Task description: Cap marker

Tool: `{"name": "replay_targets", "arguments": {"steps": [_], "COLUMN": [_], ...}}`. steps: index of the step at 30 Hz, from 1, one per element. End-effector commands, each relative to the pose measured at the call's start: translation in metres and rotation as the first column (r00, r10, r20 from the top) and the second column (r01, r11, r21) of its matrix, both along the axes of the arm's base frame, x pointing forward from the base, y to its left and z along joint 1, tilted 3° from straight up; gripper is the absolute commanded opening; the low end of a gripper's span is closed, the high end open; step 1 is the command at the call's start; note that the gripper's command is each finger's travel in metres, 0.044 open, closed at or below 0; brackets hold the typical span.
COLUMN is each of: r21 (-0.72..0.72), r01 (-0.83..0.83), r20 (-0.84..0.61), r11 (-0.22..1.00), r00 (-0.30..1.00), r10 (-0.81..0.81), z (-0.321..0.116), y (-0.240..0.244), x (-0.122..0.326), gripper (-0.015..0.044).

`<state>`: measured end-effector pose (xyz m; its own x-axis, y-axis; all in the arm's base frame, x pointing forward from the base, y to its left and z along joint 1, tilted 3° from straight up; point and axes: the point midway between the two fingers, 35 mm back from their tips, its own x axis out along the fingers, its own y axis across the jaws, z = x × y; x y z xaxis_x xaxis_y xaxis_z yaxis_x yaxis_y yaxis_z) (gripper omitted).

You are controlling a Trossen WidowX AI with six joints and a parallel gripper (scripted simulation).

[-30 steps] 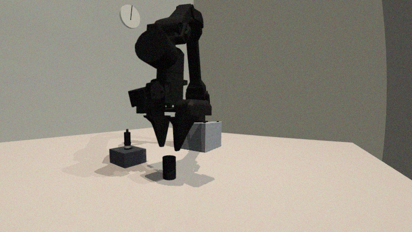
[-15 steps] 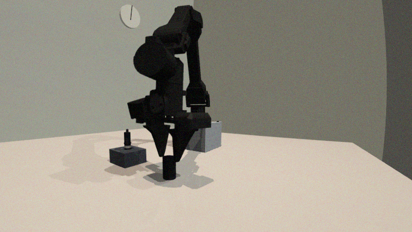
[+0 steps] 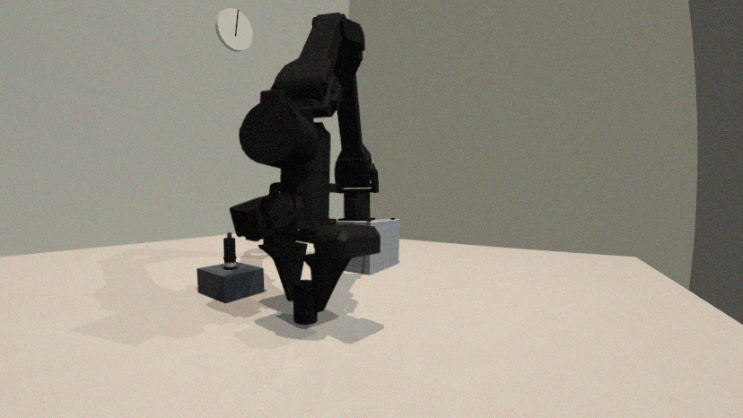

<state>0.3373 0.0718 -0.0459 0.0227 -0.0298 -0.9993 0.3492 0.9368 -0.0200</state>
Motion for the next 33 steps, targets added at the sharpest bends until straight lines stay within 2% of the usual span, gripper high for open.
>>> {"name": "replay_targets", "arguments": {"steps": [1,5,8,18,22,33], "r21": [-0.008,-0.008,-0.008,-0.008,-0.008,-0.007], "r01": [-0.004,-0.004,-0.004,-0.004,-0.004,-0.004], "r20": [-0.016,-0.016,-0.016,-0.016,-0.016,-0.015], "r11": [1.0,1.0,1.0,1.0,1.0,1.0], "r00": [1.0,1.0,1.0,1.0,1.0,1.0], "r10": [0.004,0.004,0.004,0.004,0.004,0.004], "z": [-0.009,-0.01,-0.01,-0.01,-0.002,0.034], "y": [-0.002,-0.002,-0.002,-0.001,0.0,0.001], "x": [-0.004,-0.004,-0.005,-0.004,-0.004,-0.003], "gripper": [0.0248,0.0248,0.0169,0.0102,0.0,0.0]}}
